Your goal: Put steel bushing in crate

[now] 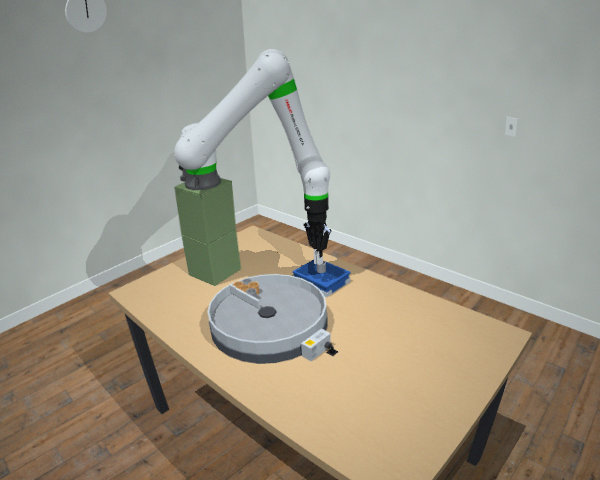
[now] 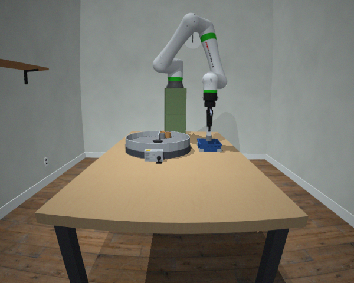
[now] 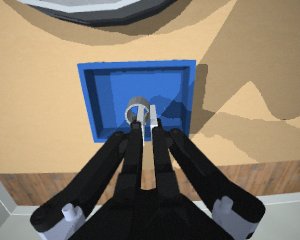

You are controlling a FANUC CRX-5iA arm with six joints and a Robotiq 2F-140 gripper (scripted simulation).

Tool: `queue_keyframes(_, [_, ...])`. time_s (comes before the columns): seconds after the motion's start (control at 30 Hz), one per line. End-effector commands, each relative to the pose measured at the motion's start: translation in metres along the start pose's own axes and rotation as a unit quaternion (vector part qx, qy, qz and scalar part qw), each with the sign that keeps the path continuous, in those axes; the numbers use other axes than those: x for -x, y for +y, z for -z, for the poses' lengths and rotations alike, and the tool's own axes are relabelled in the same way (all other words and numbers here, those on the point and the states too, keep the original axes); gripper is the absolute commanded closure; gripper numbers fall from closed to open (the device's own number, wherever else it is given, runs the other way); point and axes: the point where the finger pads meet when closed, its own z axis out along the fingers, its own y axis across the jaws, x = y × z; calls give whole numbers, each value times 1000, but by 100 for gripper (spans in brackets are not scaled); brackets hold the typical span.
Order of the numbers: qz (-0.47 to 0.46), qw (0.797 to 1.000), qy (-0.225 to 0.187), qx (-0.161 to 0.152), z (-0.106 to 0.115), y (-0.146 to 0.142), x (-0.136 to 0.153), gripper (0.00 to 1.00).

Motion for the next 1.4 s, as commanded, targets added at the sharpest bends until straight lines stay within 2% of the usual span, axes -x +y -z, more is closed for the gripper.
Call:
queue_keyframes(0.0, [0, 1000, 0, 0, 0, 0, 0, 100])
queue_keyframes(0.73, [0, 1000, 0, 0, -2, 0, 0, 100])
queue_keyframes(1.37, [0, 1000, 0, 0, -27, 0, 0, 100])
